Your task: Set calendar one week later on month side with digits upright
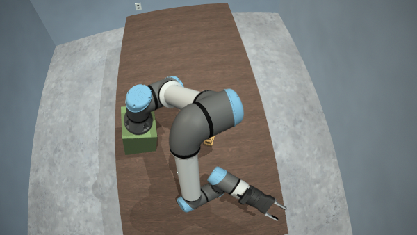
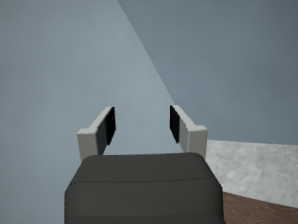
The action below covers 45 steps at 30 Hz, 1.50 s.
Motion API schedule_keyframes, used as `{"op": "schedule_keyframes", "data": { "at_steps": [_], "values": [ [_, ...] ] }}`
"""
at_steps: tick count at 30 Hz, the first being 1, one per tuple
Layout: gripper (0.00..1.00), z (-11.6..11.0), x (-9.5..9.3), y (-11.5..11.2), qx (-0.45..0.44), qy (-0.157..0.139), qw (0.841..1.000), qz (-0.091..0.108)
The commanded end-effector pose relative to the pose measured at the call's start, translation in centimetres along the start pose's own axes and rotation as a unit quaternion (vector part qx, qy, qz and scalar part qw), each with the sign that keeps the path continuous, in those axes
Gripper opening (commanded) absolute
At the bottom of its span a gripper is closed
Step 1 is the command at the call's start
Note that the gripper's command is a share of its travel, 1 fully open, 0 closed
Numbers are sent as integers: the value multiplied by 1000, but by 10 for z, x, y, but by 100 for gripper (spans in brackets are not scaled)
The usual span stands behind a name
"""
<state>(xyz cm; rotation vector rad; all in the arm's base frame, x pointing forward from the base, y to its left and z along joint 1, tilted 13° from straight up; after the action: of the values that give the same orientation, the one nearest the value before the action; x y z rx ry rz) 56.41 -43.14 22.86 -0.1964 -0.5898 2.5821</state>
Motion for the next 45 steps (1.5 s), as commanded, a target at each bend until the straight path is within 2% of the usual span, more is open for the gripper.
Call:
{"op": "schedule_keyframes", "data": {
  "at_steps": [1, 8, 10, 12, 16, 17, 19, 21, 26, 29, 32, 34, 36, 37, 39, 40, 42, 43, 44, 45],
  "values": [
    [100, -2, -1, -19, -39, -36, 998, -13],
    [100, -14, 8, -54, -110, -110, 987, -46],
    [100, -18, 11, -60, -122, -124, 983, -53],
    [100, -18, 11, -60, -122, -124, 983, -53],
    [100, -33, 29, -84, -166, -176, 967, -81],
    [100, -34, 29, -85, -167, -177, 967, -82],
    [100, -43, 41, -97, -188, -204, 956, -99],
    [100, -49, 49, -103, -198, -218, 949, -108],
    [100, -71, 82, -126, -233, -271, 923, -146],
    [100, -73, 84, -127, -235, -274, 921, -148],
    [100, -93, 116, -143, -258, -313, 896, -181],
    [100, -99, 128, -147, -264, -326, 887, -192],
    [100, -112, 152, -155, -275, -349, 870, -214],
    [100, -113, 153, -156, -275, -350, 869, -215],
    [100, -126, 178, -163, -284, -373, 851, -237],
    [100, -126, 178, -163, -284, -373, 851, -237],
    [100, -138, 205, -169, -291, -393, 833, -260],
    [100, -138, 205, -169, -291, -393, 833, -260],
    [100, -144, 218, -171, -293, -403, 823, -271],
    [100, -144, 218, -171, -293, -403, 823, -271]
  ]
}}
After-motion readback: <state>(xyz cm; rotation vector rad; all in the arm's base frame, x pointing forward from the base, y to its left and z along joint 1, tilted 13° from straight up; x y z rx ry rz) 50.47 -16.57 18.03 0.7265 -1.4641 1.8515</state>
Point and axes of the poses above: the point where the finger pads meet when closed, its own x axis back along the fingers, its own y axis across the jaws, z = x × y, the point moved 5 cm from there along x, back along the fingers, and after that the axes turned 11 degrees about x, right-handed, at the moved point
